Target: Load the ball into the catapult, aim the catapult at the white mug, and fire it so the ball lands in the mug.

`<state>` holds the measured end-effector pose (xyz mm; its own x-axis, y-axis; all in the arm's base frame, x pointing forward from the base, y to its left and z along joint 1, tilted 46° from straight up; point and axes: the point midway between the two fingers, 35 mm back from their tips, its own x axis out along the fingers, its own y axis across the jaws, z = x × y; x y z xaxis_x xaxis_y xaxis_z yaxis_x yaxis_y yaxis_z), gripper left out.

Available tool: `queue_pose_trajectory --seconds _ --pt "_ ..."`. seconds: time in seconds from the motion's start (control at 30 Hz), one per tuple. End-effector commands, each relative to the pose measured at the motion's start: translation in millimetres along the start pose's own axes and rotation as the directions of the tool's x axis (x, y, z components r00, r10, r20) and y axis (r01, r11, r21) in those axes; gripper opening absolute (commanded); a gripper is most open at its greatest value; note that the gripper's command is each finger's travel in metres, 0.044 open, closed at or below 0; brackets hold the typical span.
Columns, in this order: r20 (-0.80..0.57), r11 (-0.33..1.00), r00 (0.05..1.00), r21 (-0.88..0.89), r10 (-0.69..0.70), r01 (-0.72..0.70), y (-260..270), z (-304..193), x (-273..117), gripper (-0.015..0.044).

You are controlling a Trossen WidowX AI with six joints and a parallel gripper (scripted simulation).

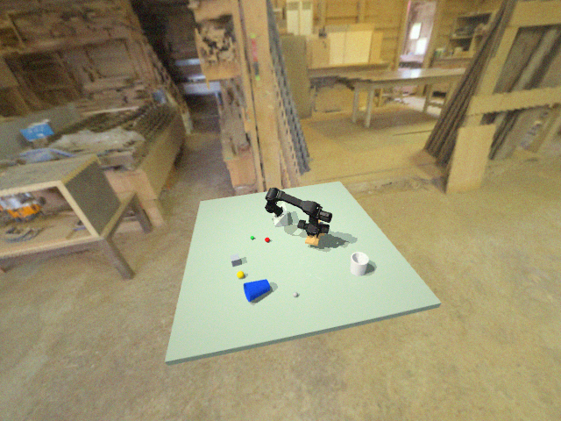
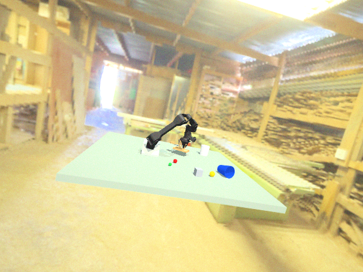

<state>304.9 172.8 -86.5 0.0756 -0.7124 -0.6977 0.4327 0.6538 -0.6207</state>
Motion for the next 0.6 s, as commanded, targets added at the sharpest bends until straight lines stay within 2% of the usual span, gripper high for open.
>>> queue_pose_trajectory --seconds 0.0,0.57 --pt "0.004 1.0 1.0 -0.029 0.012 -0.011 4.1 1.1 -4.6 0.0" --pt "0.004 1.0 1.0 -0.029 0.012 -0.012 6.9 2.1 19.0 0.0"
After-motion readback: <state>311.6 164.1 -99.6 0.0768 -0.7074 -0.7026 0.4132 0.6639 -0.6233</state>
